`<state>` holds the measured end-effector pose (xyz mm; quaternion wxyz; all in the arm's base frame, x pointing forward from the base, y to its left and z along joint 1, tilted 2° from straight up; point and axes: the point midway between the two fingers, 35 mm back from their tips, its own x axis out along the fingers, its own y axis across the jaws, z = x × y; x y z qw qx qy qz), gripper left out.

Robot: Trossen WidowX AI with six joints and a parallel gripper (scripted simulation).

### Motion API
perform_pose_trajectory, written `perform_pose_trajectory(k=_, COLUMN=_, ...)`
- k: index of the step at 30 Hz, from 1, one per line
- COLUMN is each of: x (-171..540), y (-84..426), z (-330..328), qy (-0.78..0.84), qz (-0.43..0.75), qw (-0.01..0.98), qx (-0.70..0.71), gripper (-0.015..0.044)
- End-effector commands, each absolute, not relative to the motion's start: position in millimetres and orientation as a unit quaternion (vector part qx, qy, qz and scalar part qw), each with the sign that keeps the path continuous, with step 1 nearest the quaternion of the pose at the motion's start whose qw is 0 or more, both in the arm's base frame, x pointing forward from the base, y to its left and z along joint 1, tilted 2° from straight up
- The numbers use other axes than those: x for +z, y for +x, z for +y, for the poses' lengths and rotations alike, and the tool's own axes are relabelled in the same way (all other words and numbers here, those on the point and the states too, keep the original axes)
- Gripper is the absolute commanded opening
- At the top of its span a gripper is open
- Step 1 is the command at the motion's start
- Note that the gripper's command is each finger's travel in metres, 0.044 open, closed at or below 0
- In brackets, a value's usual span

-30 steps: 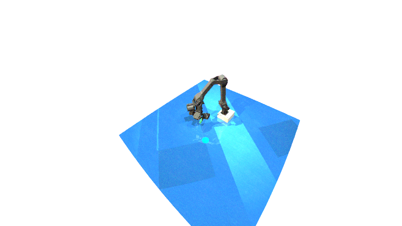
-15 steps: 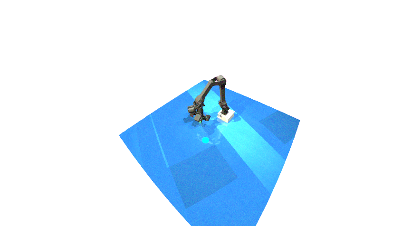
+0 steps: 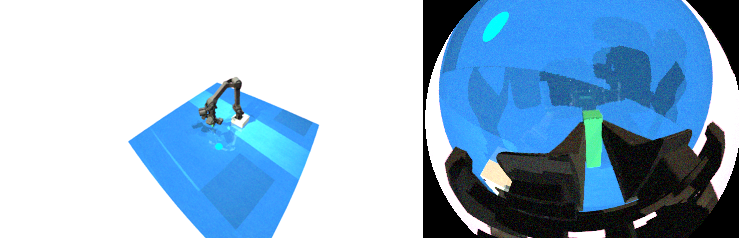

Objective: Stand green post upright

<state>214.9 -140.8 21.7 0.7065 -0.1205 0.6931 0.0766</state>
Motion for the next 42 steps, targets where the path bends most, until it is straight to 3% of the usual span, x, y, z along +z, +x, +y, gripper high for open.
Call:
perform_pose_trajectory(k=1, x=35.6, y=217.8, z=-142.2, qy=-0.125, qz=0.69, qw=0.71, qx=0.074, gripper=0.0023)
perform_pose_trajectory(k=29, x=114.3, y=210.5, z=-130.7, qy=-0.131, qz=0.689, qw=0.707, qx=0.093, gripper=0.0023)
perform_pose_trajectory(k=42, x=118.2, y=225.9, z=-118.2, qy=-0.146, qz=0.682, qw=0.707, qx=0.115, gripper=0.0023)
